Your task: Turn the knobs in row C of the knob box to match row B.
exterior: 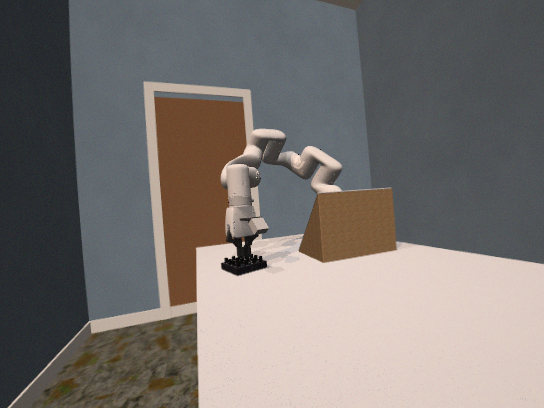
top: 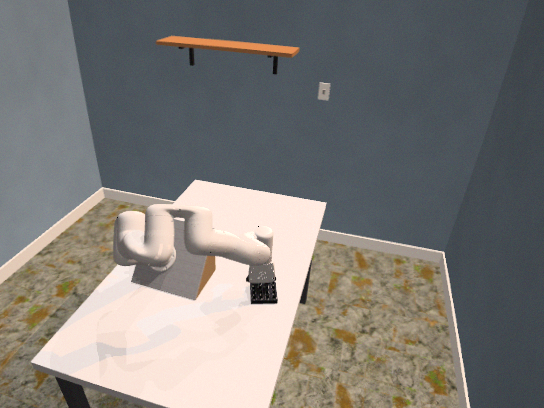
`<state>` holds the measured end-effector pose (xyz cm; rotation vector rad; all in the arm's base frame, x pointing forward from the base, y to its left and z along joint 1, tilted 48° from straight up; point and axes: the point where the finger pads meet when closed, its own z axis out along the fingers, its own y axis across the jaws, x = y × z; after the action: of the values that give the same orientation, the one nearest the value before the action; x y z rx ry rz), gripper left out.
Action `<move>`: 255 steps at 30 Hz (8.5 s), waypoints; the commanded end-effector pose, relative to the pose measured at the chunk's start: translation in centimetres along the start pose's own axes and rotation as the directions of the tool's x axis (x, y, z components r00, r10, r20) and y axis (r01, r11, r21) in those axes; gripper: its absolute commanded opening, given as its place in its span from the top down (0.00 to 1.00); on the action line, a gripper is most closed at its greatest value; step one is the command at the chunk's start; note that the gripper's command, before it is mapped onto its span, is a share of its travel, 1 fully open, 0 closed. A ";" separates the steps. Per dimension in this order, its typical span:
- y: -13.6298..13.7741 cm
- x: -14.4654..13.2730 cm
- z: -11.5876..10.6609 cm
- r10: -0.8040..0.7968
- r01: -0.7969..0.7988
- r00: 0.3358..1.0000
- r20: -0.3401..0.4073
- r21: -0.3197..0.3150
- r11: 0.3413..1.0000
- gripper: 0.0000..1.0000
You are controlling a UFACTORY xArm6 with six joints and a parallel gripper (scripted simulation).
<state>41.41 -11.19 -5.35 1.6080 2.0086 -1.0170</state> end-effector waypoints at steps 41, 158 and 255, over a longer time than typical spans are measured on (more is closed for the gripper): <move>0.1 0.0 -3.6 0.001 -0.001 1.000 0.000 -0.003 1.000 0.81; 0.2 -0.1 -5.8 0.968 -0.968 -0.252 -0.003 0.002 -0.252 0.81; 0.1 0.0 -1.3 0.966 -0.966 -0.259 -0.003 0.001 -0.259 0.81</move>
<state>41.57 -10.32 -4.57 2.3111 -0.0473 -0.1827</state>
